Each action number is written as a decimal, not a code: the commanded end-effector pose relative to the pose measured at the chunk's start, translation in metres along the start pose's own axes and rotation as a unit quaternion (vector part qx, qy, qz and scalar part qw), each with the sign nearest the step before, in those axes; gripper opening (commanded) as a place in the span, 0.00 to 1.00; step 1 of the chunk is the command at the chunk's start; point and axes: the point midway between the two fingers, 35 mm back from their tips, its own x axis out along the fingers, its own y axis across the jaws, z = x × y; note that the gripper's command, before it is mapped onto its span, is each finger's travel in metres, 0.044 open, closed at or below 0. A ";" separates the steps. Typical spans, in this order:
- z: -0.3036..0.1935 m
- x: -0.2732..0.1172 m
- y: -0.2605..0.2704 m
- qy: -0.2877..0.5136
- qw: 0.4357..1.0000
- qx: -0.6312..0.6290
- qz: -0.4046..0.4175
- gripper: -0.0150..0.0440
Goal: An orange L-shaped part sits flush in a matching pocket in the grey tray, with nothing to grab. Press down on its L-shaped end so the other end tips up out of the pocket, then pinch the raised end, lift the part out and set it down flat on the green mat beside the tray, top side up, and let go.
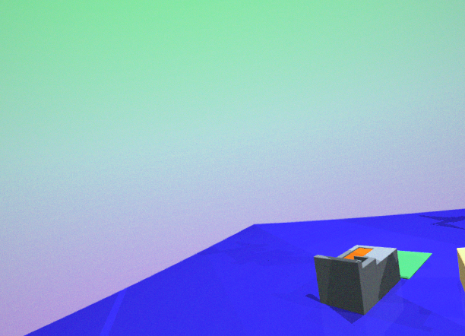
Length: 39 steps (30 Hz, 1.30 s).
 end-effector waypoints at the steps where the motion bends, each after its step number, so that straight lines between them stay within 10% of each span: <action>1: -0.001 0.000 -0.006 0.005 1.000 -0.012 -0.006 0.89; 8: -0.003 -0.003 -0.111 0.059 0.967 -0.235 -0.080 0.58; 16: 0.043 -0.014 -0.233 0.105 0.848 -0.489 -0.173 0.56; 39: 0.354 -0.117 -0.410 0.191 0.207 -0.773 -0.569 0.56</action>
